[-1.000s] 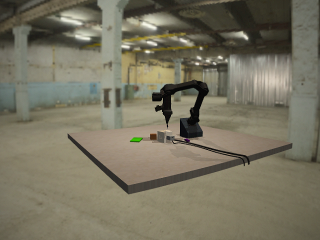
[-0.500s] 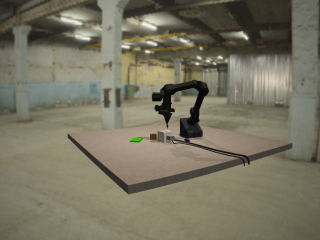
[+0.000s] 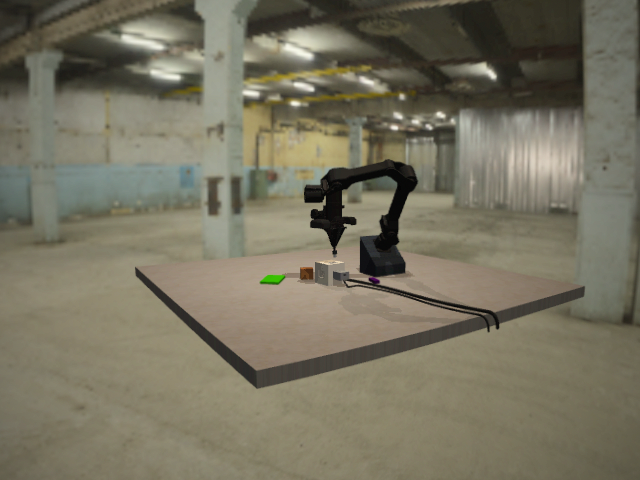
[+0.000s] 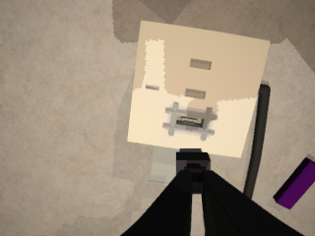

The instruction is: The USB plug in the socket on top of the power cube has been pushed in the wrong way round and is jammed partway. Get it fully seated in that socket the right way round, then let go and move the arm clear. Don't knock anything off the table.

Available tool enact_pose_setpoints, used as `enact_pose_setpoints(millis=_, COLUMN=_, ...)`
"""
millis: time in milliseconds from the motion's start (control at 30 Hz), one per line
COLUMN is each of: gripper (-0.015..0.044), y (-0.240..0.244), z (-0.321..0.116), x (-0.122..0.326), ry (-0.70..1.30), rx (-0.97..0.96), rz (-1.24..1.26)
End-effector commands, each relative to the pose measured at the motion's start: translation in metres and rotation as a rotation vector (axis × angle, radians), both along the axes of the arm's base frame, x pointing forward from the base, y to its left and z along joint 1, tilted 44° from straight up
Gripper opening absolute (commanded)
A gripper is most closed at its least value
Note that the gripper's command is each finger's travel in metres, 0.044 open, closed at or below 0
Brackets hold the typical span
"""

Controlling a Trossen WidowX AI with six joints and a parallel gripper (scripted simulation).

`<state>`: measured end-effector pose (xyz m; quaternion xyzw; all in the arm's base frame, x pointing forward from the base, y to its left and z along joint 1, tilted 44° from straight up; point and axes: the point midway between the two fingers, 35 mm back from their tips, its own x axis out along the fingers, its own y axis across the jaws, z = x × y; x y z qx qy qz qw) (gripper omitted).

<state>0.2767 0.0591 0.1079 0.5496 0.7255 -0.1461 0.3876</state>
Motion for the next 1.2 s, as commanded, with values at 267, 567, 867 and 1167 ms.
enact_pose_setpoints(millis=267, gripper=0.0, y=-0.0001, z=-0.0001, x=0.0003, ry=0.146, rx=-0.021, rz=-0.156)
enact_pose_setpoints(millis=567, gripper=0.0, y=-0.0001, z=-0.0001, x=0.0003, ry=0.146, rx=-0.021, rz=-0.156)
enact_pose_setpoints(millis=867, gripper=0.0, y=0.0003, z=-0.0011, x=0.0003, ry=0.139, rx=-0.023, rz=-0.15)
enact_pose_setpoints(millis=1167, gripper=0.0, y=0.0007, z=-0.0022, x=0.0003, ry=0.135, rx=-0.026, rz=-0.148)
